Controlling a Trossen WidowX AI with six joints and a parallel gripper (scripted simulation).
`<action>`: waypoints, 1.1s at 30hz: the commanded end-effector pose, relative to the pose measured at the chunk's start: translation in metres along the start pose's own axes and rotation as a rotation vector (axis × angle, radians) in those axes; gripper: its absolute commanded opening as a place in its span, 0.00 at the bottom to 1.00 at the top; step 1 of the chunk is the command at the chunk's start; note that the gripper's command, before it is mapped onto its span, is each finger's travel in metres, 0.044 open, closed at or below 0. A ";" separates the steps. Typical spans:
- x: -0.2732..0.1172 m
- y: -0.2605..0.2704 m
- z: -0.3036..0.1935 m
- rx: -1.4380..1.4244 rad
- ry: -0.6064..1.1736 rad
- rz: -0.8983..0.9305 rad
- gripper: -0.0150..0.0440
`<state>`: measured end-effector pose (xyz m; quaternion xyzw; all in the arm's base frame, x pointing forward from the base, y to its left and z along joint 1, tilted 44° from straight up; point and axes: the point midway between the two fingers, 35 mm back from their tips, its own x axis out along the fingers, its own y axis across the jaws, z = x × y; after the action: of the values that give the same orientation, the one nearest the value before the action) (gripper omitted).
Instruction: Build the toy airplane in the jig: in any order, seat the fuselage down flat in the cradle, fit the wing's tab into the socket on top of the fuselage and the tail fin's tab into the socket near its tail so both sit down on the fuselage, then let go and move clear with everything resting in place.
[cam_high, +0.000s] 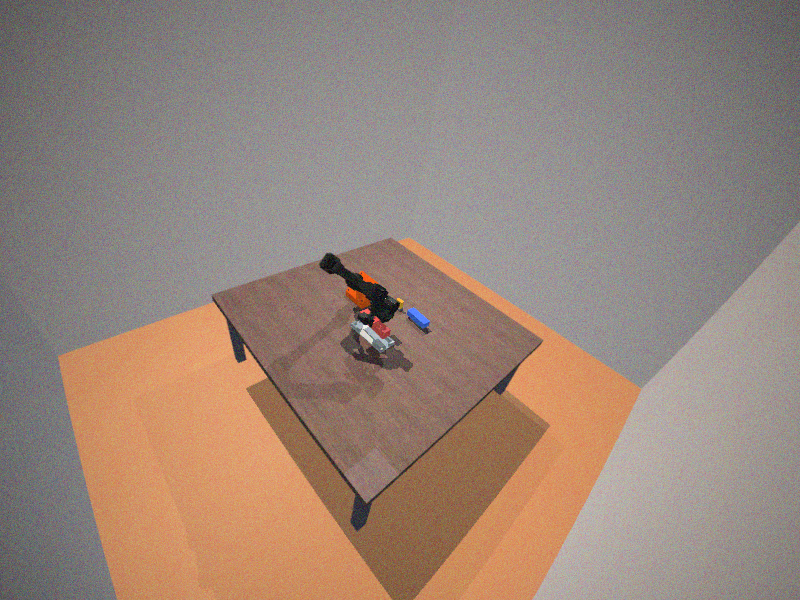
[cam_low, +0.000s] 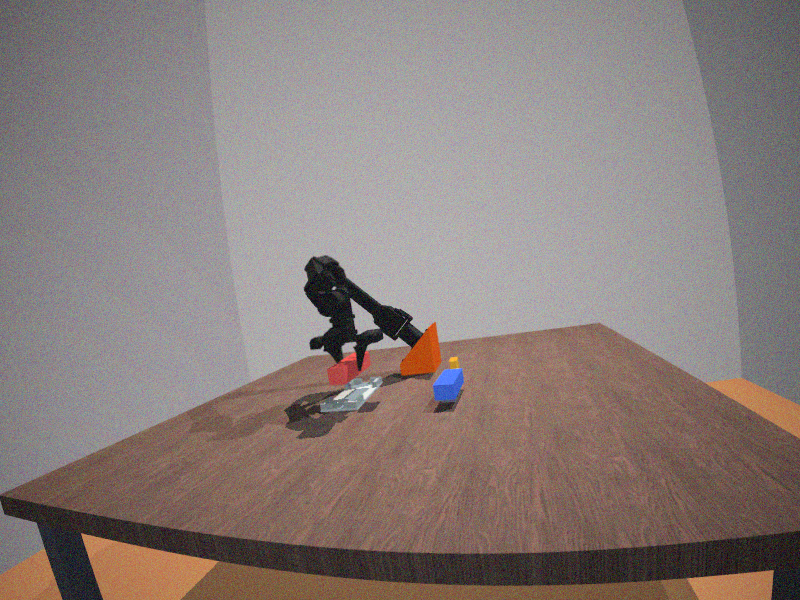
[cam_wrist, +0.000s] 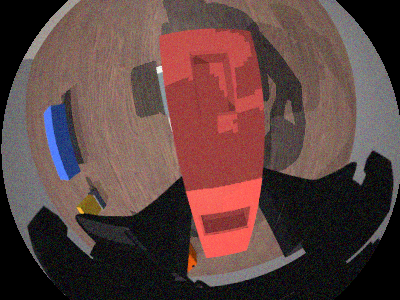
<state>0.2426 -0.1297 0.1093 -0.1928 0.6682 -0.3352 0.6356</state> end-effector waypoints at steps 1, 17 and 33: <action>-0.001 -0.002 0.000 0.000 -0.007 -0.005 0.58; -0.002 -0.003 0.001 0.000 -0.007 -0.005 0.58; 0.022 -0.003 0.002 0.000 -0.007 -0.005 0.58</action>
<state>0.2420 -0.1442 0.0987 -0.1915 0.6648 -0.3363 0.6390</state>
